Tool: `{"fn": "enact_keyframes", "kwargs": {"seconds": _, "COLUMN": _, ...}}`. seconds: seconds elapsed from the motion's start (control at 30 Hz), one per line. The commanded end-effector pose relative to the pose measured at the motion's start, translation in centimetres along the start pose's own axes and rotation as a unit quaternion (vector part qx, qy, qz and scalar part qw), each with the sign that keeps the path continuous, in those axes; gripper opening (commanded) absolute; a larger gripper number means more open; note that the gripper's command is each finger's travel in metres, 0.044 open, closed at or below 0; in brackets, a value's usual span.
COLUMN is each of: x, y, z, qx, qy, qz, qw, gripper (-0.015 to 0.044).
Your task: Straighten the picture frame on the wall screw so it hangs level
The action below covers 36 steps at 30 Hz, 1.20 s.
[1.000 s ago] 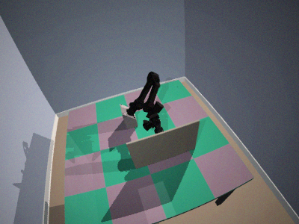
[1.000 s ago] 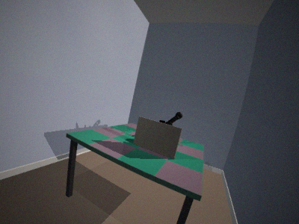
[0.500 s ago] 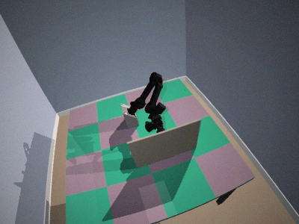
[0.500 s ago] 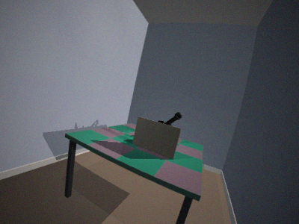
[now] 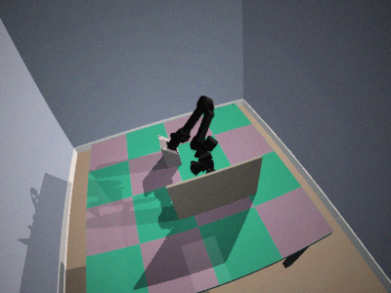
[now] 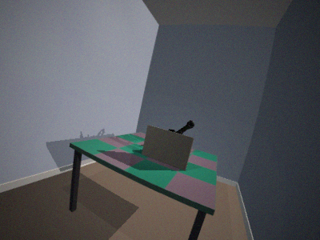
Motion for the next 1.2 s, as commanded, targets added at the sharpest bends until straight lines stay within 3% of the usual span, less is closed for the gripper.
{"fn": "enact_keyframes", "kwargs": {"seconds": 0.0, "x": -0.03, "y": -0.01, "z": 0.09, "qx": 0.001, "qy": -0.001, "qz": 0.000, "qw": 1.000, "gripper": 0.0260}}
{"fn": "enact_keyframes", "kwargs": {"seconds": 0.83, "x": -0.03, "y": -0.05, "z": 0.12, "qx": 0.001, "qy": -0.001, "qz": 0.000, "qw": 1.000, "gripper": 0.0260}}
{"fn": "enact_keyframes", "kwargs": {"seconds": 1.07, "x": -0.03, "y": -0.05, "z": 0.12, "qx": 0.001, "qy": -0.001, "qz": 0.000, "qw": 1.000, "gripper": 0.0076}}
{"fn": "enact_keyframes", "kwargs": {"seconds": 1.17, "x": -0.03, "y": -0.05, "z": 0.12, "qx": 0.001, "qy": -0.001, "qz": 0.000, "qw": 1.000, "gripper": 0.0056}}
Point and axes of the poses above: the point midway between the two fingers, 35 mm back from their tips, its own z axis out along the fingers, its own x axis across the jaws, y = z × x, the point moved 5 cm from there along -z, back along the fingers, and after that the axes turned 9 degrees about z, right-handed, at the moved point
